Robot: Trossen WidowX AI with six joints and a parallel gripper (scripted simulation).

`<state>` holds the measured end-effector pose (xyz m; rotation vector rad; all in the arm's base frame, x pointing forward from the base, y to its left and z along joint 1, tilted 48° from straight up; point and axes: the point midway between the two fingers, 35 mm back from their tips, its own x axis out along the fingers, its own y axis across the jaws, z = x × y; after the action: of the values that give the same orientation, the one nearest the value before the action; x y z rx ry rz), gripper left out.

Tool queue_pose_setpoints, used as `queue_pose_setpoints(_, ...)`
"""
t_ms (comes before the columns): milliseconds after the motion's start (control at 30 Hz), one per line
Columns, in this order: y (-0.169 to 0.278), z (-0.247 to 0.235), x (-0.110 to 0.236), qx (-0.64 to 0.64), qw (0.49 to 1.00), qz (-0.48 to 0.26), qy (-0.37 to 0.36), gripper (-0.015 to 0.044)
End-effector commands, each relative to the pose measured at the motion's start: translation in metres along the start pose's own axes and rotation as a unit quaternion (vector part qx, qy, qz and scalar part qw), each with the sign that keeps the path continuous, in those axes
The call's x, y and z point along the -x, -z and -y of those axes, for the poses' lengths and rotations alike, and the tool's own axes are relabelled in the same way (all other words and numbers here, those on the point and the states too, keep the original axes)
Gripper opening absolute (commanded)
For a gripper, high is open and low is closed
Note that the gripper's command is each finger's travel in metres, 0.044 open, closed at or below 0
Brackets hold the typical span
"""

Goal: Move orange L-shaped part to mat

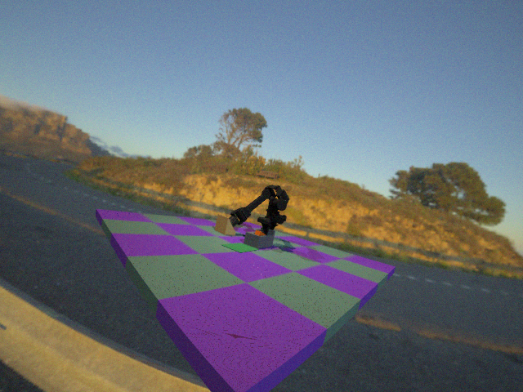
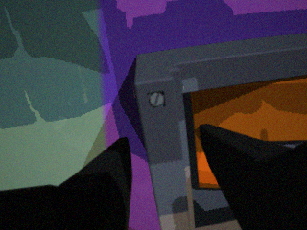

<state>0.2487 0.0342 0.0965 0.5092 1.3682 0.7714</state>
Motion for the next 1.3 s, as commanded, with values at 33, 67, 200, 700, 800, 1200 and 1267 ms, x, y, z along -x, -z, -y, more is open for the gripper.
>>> queue_pose_setpoints(33, 0.002, 0.002, -0.008, -0.002, 1.0, -0.001, 0.001, 0.018)
queue_pose_setpoints(67, 0.002, 0.002, -0.01, -0.002, 1.0, -0.001, 0.001, 0.018)
queue_pose_setpoints(200, 0.002, 0.001, -0.016, -0.002, 1.0, -0.001, 0.001, 0.018)
queue_pose_setpoints(700, 0.001, -0.003, -0.012, 0.001, 1.0, 0.0, -0.001, 0.018)
queue_pose_setpoints(800, 0.002, -0.009, -0.005, -0.002, 1.0, -0.001, 0.0, 0.018)
queue_pose_setpoints(1200, 0.002, 0.0, 0.083, 0.02, 0.999, 0.023, 0.028, 0.018)
queue_pose_setpoints(1267, 0.004, 0.0, 0.093, 0.023, 0.999, 0.026, 0.031, 0.018)
